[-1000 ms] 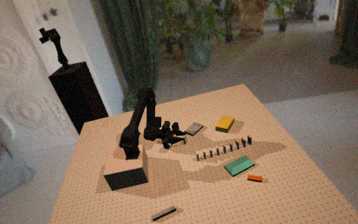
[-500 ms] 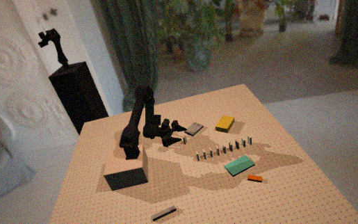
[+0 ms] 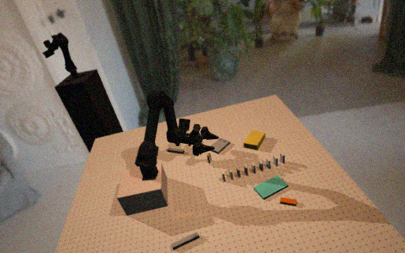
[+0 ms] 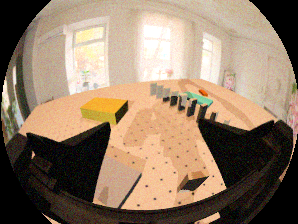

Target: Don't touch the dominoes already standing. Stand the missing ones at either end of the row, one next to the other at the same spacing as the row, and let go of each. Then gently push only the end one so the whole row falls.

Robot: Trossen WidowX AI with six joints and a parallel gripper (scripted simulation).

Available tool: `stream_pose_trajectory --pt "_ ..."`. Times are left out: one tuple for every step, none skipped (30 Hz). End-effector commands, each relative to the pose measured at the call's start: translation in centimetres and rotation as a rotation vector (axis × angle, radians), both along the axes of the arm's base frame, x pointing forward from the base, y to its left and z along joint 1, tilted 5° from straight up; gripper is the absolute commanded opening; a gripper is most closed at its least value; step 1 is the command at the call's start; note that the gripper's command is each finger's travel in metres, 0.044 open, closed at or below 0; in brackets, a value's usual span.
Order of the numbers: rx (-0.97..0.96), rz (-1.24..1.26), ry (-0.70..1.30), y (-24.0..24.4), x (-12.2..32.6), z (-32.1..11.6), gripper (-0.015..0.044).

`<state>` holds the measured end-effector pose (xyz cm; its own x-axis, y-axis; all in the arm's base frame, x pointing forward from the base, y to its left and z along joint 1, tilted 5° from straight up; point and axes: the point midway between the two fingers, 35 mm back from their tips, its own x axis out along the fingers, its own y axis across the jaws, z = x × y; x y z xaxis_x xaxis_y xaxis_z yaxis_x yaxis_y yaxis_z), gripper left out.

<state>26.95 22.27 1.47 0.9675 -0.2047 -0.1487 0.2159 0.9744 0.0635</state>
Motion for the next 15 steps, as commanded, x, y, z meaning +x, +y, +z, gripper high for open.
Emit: stream_pose_trajectory --pt "-0.013 0.084 0.182 1.5 2.8 -0.7 0.044" --pt "-0.017 0.104 0.244 1.6 3.4 -1.0 0.044" --pt "-0.017 0.122 0.308 1.7 3.9 -1.2 0.044" --pt "-0.015 0.137 0.374 1.6 4.3 -1.4 0.044" --pt "-0.008 0.15 0.442 1.5 4.6 -1.5 0.044" --pt "0.001 0.16 0.512 1.3 4.8 -1.6 0.044" --pt "0.014 0.167 0.583 1.0 4.8 -1.6 0.044" --pt "0.031 0.172 0.656 0.6 4.7 -1.6 0.044" --pt "0.051 0.174 0.729 0.2 4.5 -1.4 0.044" --pt "0.101 0.182 0.772 0.2 4.8 -0.8 0.044" --pt "0.121 0.181 0.809 0.0 4.6 -0.6 0.044" --pt "0.136 0.178 0.846 -0.3 4.4 -0.4 0.044" --pt "0.152 0.174 0.883 -0.5 4.2 -0.2 0.044" --pt "0.168 0.169 0.921 -0.8 3.9 0.0 0.044" --pt "0.185 0.164 0.958 -1.1 3.6 0.3 0.044"
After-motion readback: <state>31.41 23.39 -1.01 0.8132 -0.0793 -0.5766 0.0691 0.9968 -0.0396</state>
